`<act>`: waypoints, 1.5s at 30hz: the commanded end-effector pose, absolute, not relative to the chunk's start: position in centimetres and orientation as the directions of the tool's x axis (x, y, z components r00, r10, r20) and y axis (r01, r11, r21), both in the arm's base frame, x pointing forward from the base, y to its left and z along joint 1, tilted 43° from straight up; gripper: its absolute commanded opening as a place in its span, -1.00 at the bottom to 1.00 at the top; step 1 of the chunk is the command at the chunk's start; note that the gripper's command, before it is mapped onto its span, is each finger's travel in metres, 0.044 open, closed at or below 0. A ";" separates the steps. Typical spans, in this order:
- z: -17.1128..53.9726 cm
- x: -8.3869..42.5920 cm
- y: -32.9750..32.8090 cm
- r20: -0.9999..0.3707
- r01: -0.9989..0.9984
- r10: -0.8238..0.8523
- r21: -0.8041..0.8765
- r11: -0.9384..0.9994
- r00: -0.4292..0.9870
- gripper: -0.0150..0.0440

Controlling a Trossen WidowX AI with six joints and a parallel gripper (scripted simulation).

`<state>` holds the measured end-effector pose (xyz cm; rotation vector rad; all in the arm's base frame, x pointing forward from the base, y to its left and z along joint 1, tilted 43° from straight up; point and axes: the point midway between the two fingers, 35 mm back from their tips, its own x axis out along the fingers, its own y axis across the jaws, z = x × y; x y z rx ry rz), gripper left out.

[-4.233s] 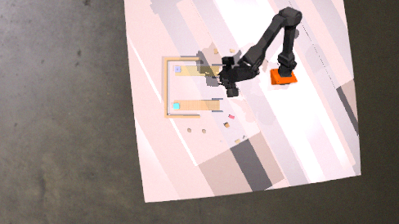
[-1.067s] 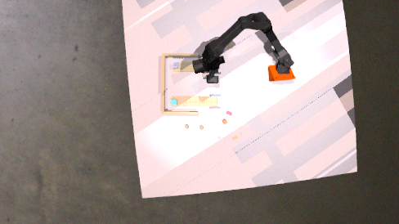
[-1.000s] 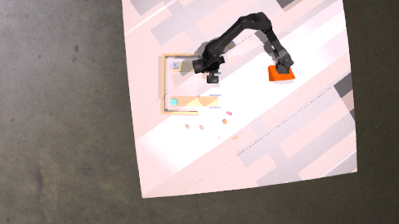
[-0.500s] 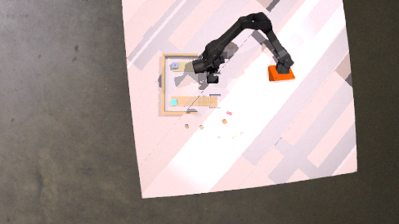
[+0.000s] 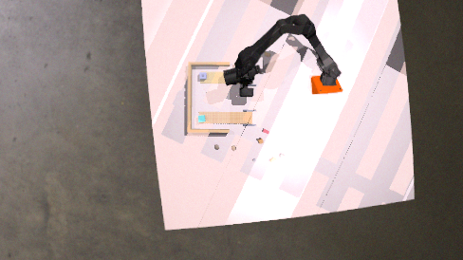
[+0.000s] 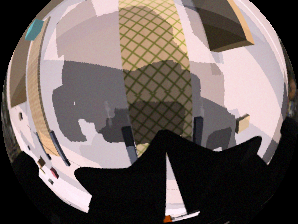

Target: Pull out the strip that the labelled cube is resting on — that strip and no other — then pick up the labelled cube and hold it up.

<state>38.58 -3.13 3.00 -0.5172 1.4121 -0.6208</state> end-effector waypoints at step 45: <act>1.9 31.8 -3.3 -0.737 0.086 -0.675 -0.670 0.737 0.044 -0.49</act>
